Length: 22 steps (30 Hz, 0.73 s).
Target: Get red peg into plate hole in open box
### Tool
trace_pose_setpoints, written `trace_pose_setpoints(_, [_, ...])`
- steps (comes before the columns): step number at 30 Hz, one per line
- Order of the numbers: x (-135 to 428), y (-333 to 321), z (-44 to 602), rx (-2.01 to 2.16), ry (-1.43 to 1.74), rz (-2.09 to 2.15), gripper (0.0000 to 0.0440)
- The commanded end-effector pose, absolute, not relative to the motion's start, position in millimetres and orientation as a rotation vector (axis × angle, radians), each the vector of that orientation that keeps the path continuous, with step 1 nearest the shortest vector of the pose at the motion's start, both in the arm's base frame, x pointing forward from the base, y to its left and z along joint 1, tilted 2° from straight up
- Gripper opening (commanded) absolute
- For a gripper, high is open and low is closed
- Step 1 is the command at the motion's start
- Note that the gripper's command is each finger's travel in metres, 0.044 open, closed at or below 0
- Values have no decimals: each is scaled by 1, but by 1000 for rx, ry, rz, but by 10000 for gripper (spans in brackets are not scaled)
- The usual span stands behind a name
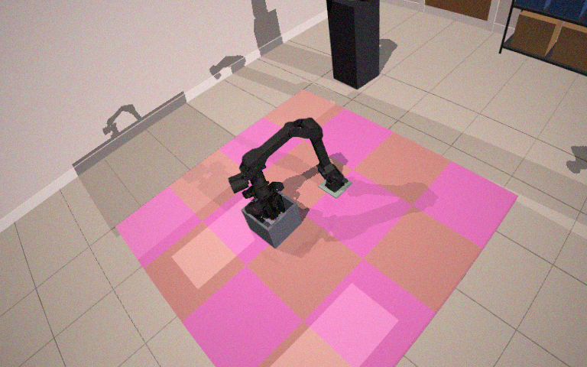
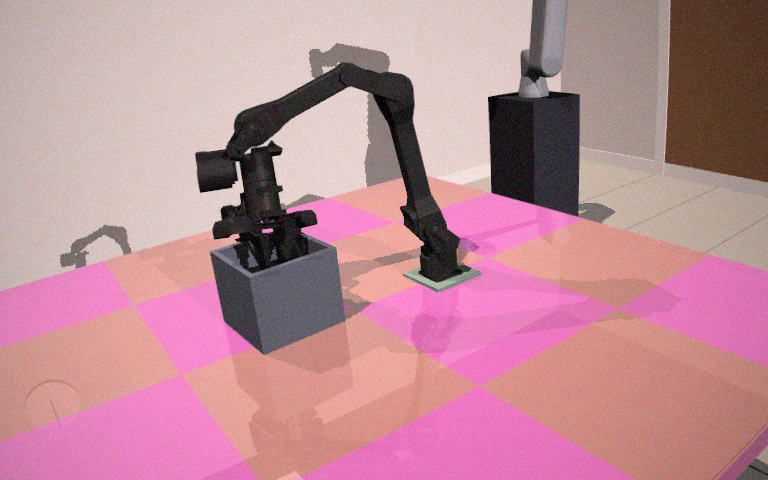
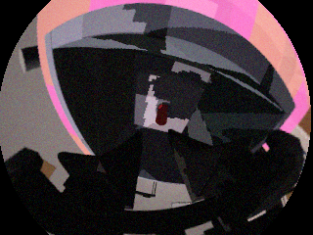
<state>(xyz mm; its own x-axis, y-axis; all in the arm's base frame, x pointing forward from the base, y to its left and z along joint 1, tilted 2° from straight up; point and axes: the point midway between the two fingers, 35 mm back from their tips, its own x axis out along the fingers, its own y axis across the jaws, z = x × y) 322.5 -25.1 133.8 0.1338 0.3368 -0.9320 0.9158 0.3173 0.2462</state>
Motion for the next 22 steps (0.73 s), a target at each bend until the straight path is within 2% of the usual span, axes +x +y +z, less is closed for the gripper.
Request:
trace_pose_setpoints(1, [335, -24, 135, 1252, 1434, -568, 158])
trace_pose_setpoints(22, [359, -28, 175, 1336, 1381, -350, 149])
